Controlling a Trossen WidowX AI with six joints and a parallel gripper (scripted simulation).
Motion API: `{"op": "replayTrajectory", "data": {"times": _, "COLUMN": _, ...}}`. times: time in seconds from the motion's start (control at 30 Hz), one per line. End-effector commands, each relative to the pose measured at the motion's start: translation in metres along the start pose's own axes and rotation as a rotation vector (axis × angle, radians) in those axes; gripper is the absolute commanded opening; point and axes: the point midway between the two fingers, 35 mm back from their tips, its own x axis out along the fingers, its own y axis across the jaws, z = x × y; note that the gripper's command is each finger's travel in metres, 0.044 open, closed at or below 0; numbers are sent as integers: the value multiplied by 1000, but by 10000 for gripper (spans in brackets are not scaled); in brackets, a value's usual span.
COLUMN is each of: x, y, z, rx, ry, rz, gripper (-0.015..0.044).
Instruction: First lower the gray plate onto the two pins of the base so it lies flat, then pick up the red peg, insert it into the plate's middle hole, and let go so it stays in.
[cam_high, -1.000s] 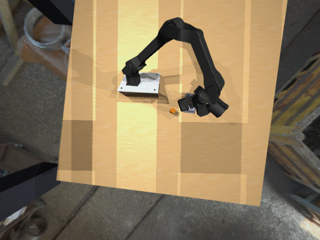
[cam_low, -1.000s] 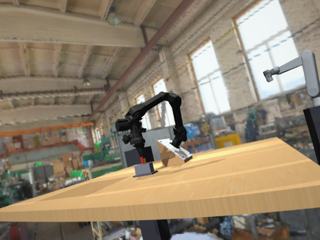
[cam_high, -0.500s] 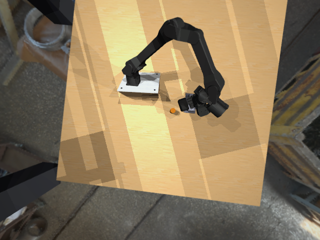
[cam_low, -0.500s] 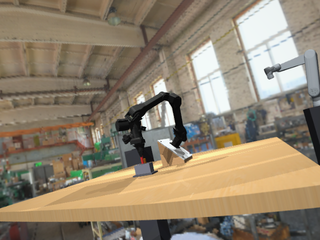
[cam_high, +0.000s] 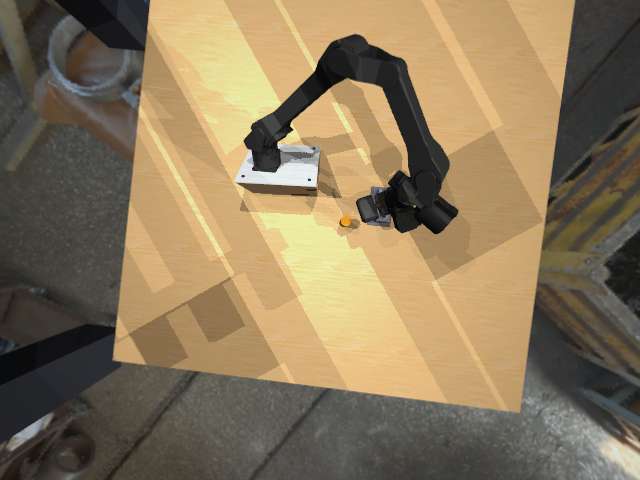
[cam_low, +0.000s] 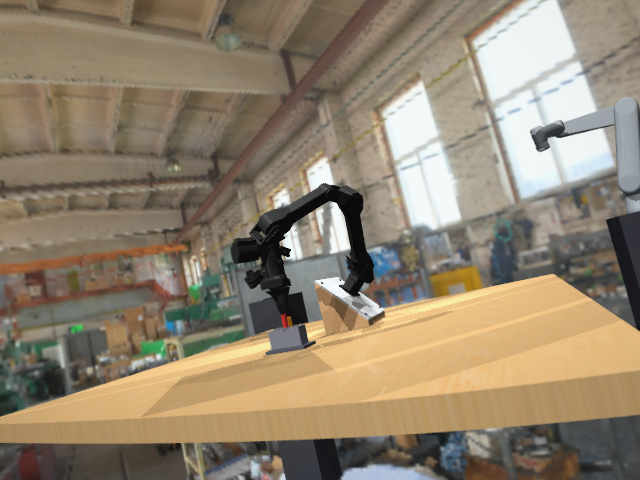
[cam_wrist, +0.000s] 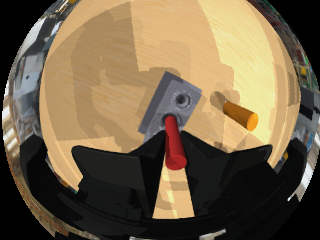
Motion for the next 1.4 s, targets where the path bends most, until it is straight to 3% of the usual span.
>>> {"op": "replayTrajectory", "data": {"times": 0.0, "x": 0, "y": 0, "z": 0, "rx": 0, "ry": 0, "rz": 0, "gripper": 26}}
{"op": "replayTrajectory", "data": {"times": 0.17, "x": 0, "y": 0, "z": 0, "rx": 0, "ry": 0, "rz": 0, "gripper": 150}}
{"op": "replayTrajectory", "data": {"times": 1.37, "x": -17, "y": -1, "z": -1, "rx": 9, "ry": 4, "rz": 4, "gripper": 150}}
